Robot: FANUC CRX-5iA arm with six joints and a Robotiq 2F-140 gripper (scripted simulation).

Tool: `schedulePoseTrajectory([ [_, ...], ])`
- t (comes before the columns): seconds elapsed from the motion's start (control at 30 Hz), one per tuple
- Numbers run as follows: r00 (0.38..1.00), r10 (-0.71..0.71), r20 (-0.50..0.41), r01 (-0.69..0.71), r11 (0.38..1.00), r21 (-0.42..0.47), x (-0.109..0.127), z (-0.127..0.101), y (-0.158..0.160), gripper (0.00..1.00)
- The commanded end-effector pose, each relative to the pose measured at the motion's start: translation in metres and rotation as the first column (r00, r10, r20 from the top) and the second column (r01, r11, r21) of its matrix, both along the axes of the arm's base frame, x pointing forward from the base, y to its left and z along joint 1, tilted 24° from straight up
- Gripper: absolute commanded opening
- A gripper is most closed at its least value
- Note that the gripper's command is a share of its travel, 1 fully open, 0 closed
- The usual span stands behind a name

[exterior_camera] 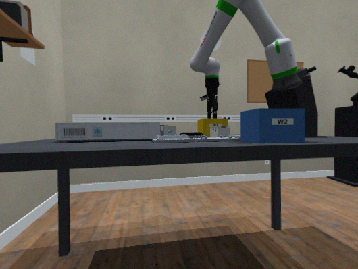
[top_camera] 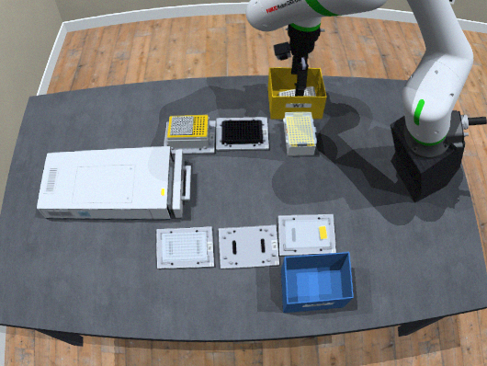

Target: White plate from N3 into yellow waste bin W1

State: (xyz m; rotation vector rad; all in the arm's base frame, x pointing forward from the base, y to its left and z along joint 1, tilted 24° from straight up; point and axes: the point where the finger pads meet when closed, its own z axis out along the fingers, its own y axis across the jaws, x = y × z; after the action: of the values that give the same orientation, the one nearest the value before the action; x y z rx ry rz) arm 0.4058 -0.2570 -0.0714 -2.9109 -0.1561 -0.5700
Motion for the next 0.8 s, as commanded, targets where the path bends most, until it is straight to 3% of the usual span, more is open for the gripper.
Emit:
schedulePoseTrajectory([
  [0.0, 1.000, 0.000, 0.001, 0.000, 1.000, -0.001, 0.0002, 0.0005, -0.0006, 0.70],
  [0.77, 1.000, 0.000, 0.001, 0.000, 1.000, -0.001, -0.0013, 0.0041, -0.0014, 0.70],
])
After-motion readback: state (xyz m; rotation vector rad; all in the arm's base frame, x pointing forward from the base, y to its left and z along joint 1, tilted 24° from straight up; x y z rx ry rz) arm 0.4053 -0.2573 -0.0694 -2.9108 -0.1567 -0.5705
